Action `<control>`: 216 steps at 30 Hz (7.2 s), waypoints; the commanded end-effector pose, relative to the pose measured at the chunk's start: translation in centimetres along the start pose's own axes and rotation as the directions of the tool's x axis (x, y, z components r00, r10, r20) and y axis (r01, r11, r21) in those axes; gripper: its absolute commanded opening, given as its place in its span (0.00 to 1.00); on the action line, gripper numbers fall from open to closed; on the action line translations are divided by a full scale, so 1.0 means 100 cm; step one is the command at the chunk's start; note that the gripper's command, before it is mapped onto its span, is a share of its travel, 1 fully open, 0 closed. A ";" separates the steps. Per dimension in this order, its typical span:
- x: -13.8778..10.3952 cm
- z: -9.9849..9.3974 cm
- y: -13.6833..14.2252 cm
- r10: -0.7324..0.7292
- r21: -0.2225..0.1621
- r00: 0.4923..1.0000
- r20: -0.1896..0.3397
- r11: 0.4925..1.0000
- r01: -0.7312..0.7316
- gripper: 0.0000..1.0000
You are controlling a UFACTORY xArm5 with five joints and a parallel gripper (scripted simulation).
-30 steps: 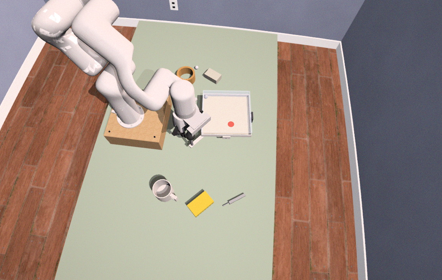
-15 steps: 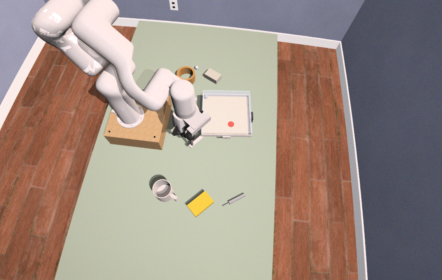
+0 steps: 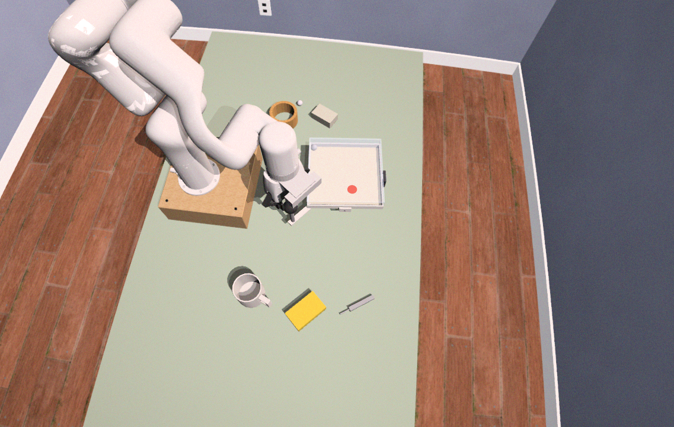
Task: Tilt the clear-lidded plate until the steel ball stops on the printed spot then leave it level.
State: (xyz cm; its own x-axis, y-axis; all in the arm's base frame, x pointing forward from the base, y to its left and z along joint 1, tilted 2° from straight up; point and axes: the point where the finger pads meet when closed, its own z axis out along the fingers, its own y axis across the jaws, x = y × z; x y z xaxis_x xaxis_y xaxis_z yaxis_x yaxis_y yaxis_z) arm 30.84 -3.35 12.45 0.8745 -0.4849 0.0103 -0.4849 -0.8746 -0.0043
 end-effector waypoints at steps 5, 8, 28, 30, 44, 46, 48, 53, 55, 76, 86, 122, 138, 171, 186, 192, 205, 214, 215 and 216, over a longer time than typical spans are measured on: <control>0.001 0.001 0.000 0.000 0.001 1.000 -0.003 1.000 0.000 0.62; 0.001 0.003 0.000 0.000 0.001 1.000 -0.003 1.000 0.000 0.62; 0.002 0.017 0.000 0.000 0.001 1.000 -0.003 1.000 0.000 0.62; 0.002 0.019 0.000 0.000 0.001 1.000 -0.003 1.000 0.000 0.62; 0.003 0.024 0.001 0.000 0.001 1.000 -0.003 1.000 0.000 0.62; 0.003 0.024 0.001 0.000 0.001 1.000 -0.003 1.000 0.000 0.62; 0.003 0.025 0.001 0.000 0.001 1.000 -0.003 1.000 0.000 0.62; 0.003 0.025 0.001 0.000 0.001 1.000 -0.003 1.000 0.000 0.62; 0.003 0.025 0.001 0.000 0.001 1.000 -0.003 1.000 0.000 0.62; 0.003 0.025 0.001 0.000 0.001 1.000 -0.003 1.000 0.000 0.62; 0.003 0.028 0.001 0.000 0.001 1.000 -0.003 1.000 0.000 0.62; 0.003 0.056 0.001 0.000 0.001 1.000 -0.003 1.000 0.000 0.62; 0.003 0.060 0.001 0.000 0.001 1.000 -0.003 1.000 0.000 0.62; 0.003 0.060 0.001 0.000 0.001 1.000 -0.003 1.000 0.000 0.00; 0.004 0.061 0.001 0.001 0.001 1.000 -0.003 1.000 -0.001 0.00; 0.005 0.060 0.001 0.002 0.001 1.000 -0.003 1.000 -0.002 0.00; 0.006 0.059 0.001 0.002 0.001 1.000 -0.003 1.000 -0.002 0.00; 0.006 0.059 0.001 0.001 0.001 1.000 -0.003 1.000 -0.001 0.00; 0.006 0.059 0.001 0.001 0.001 1.000 -0.003 1.000 -0.001 0.00; 0.006 0.059 0.001 0.001 0.001 1.000 -0.003 1.000 -0.001 0.00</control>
State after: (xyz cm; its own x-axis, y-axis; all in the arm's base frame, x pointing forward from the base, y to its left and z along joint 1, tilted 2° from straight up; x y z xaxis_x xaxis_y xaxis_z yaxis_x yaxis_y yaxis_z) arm 31.26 -3.72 6.41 0.8737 -0.4864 0.0094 -0.4864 -0.8737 -0.0038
